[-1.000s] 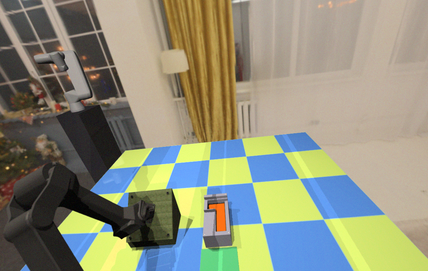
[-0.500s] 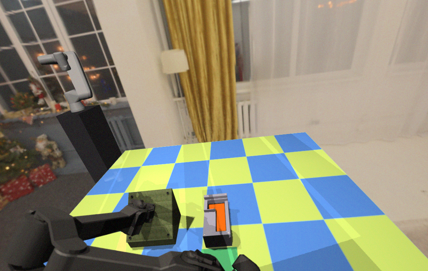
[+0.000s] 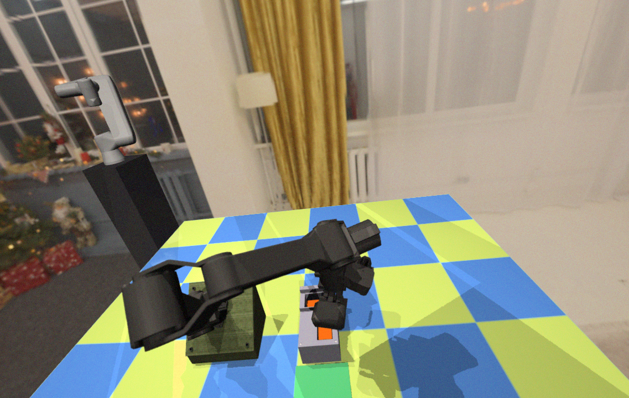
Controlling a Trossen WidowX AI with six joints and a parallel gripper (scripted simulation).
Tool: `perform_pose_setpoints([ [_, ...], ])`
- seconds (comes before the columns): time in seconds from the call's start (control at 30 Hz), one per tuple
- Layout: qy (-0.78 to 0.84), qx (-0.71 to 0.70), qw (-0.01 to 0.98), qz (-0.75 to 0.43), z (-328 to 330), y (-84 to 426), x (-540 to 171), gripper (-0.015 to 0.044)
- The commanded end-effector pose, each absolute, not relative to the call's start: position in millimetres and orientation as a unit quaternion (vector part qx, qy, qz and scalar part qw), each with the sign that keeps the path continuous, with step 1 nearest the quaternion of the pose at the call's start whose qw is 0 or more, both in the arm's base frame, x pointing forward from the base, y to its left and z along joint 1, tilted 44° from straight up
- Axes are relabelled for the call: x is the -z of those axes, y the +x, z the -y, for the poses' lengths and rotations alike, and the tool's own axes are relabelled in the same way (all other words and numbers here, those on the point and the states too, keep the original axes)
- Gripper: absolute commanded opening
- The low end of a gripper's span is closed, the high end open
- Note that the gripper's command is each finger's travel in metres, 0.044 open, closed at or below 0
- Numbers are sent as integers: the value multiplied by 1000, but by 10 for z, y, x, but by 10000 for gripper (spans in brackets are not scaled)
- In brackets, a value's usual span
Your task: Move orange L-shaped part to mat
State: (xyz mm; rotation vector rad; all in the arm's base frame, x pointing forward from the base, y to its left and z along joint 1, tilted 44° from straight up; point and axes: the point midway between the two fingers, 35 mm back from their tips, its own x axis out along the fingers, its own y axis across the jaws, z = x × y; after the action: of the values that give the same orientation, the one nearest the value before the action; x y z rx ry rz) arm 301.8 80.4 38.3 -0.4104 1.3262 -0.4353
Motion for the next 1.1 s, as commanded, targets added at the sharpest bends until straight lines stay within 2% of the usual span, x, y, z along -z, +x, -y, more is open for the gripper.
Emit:
perform_pose_setpoints([
  [0.0, -251, 191, 718, -620, -1196, 2716, -274, 180],
  [0.2, -324, 193, 689, -619, -1511, 2361, -198, 180],
  [0.53, -325, 194, 689, -618, -1028, 2481, 323, 180],
  [1.07, -325, 194, 689, -618, -898, 2515, 465, 180],
])
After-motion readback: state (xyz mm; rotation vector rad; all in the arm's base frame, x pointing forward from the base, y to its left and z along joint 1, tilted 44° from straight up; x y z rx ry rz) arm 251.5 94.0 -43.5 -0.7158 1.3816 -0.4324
